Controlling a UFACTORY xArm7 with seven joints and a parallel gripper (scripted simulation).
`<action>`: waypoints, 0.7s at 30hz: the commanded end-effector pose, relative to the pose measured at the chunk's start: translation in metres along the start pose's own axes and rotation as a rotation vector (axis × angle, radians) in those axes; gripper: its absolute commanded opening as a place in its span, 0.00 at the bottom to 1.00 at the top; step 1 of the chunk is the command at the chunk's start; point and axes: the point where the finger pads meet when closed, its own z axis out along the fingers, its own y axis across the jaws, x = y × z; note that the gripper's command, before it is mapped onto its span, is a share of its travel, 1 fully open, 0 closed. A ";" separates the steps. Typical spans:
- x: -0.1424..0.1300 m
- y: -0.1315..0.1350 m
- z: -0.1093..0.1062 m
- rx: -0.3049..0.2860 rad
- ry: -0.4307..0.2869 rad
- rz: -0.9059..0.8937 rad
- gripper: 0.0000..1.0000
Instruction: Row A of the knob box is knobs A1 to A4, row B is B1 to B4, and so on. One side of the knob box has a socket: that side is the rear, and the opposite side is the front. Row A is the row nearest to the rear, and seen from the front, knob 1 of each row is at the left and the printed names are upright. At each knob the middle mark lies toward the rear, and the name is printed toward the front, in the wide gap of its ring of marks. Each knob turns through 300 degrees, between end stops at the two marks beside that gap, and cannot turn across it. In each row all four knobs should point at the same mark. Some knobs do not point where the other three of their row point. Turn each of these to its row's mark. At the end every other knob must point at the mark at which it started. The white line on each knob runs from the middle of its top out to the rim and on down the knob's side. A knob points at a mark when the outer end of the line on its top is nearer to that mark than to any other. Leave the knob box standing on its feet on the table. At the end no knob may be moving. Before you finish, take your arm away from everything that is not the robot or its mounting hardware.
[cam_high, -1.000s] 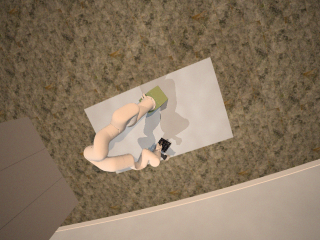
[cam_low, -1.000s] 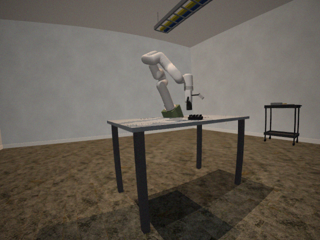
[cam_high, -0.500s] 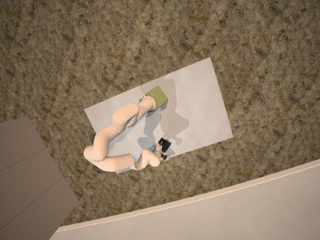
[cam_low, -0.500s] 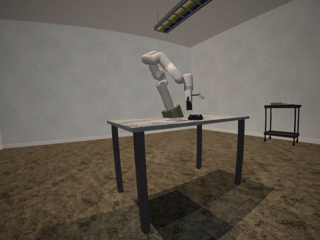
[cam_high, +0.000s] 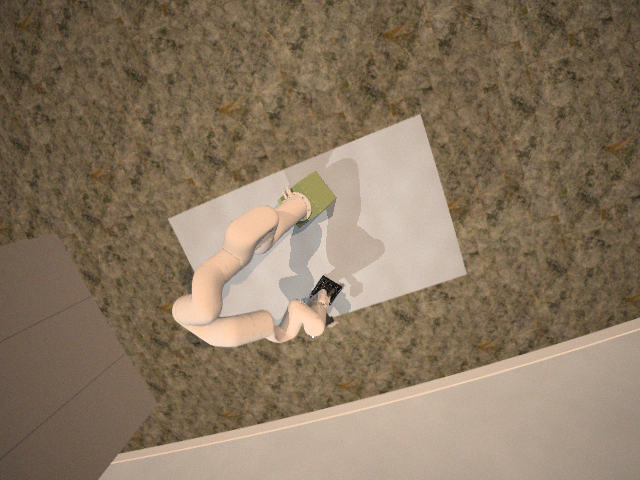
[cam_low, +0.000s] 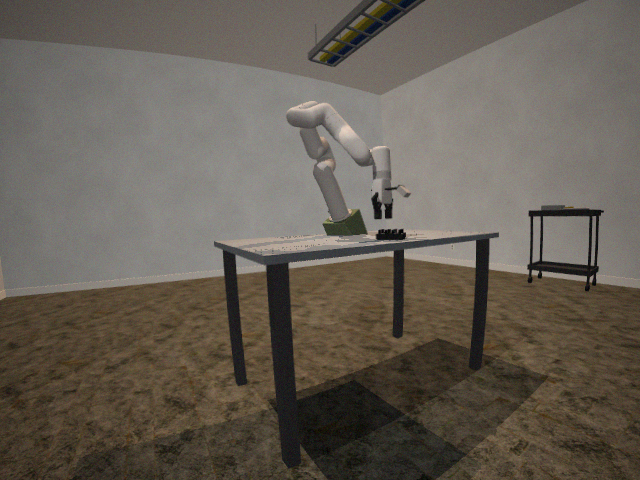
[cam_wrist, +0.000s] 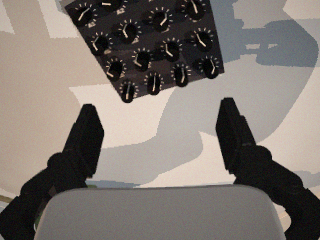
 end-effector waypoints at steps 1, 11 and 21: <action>0.008 -0.004 -0.002 -0.012 0.006 0.147 1.00; 0.020 -0.014 -0.006 -0.012 0.007 0.418 1.00; 0.032 -0.025 -0.009 -0.011 0.009 0.679 1.00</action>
